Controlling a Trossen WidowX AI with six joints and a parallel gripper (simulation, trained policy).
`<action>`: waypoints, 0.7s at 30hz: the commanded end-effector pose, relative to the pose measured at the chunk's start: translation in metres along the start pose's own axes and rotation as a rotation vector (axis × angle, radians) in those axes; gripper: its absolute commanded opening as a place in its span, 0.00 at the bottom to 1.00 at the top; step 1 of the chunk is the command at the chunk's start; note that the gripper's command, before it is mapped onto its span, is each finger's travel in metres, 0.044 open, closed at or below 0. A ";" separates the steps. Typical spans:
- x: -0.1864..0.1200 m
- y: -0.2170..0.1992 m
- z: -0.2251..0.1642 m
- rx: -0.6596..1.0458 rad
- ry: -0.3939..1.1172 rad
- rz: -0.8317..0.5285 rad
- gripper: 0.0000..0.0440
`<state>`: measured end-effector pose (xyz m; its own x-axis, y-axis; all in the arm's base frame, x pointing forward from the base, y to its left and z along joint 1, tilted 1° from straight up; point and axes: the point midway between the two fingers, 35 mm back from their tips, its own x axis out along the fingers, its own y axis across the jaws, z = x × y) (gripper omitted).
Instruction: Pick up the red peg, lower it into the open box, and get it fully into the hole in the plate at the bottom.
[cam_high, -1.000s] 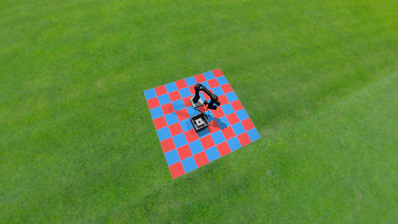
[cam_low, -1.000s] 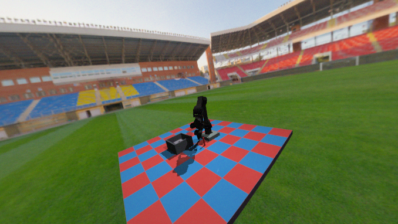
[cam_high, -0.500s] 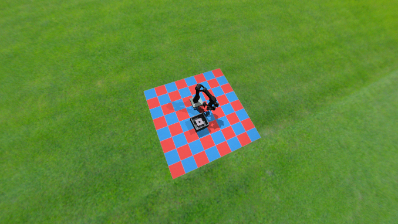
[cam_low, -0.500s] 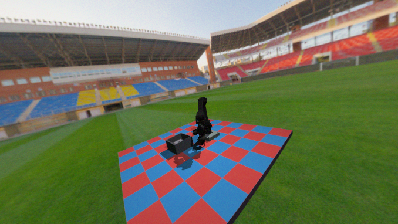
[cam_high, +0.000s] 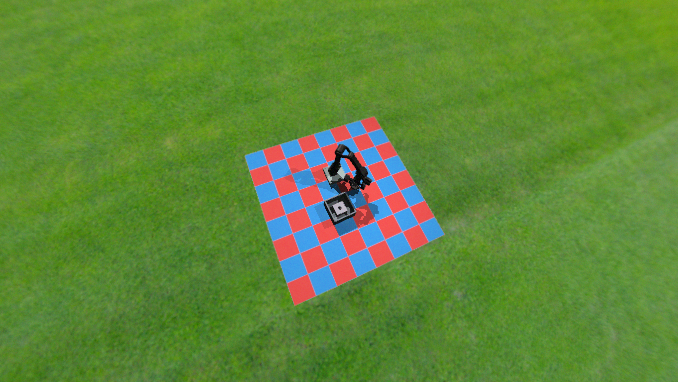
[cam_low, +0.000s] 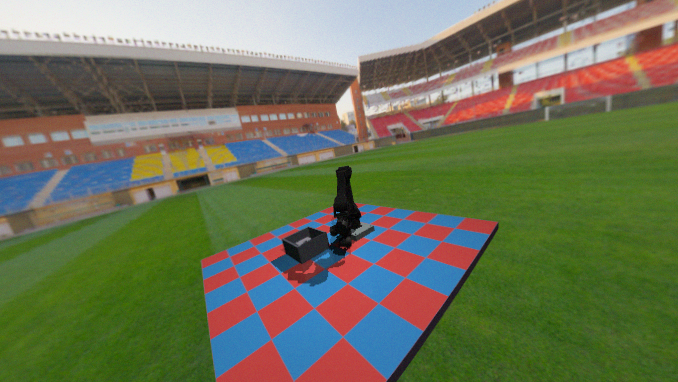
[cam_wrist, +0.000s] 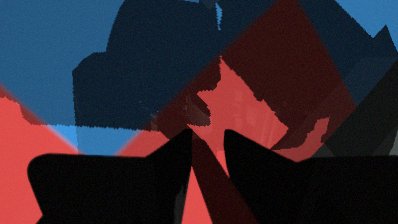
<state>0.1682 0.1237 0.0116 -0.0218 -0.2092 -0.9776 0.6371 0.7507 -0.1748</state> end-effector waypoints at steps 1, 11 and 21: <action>0.002 -0.002 -0.001 -0.003 0.010 -0.024 0.07; -0.032 -0.005 0.020 -0.010 -0.068 -0.015 0.00; -0.072 -0.013 0.043 0.015 -0.130 0.006 0.00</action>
<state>0.1903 0.1043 0.0798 0.0617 -0.2825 -0.9573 0.6445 0.7436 -0.1779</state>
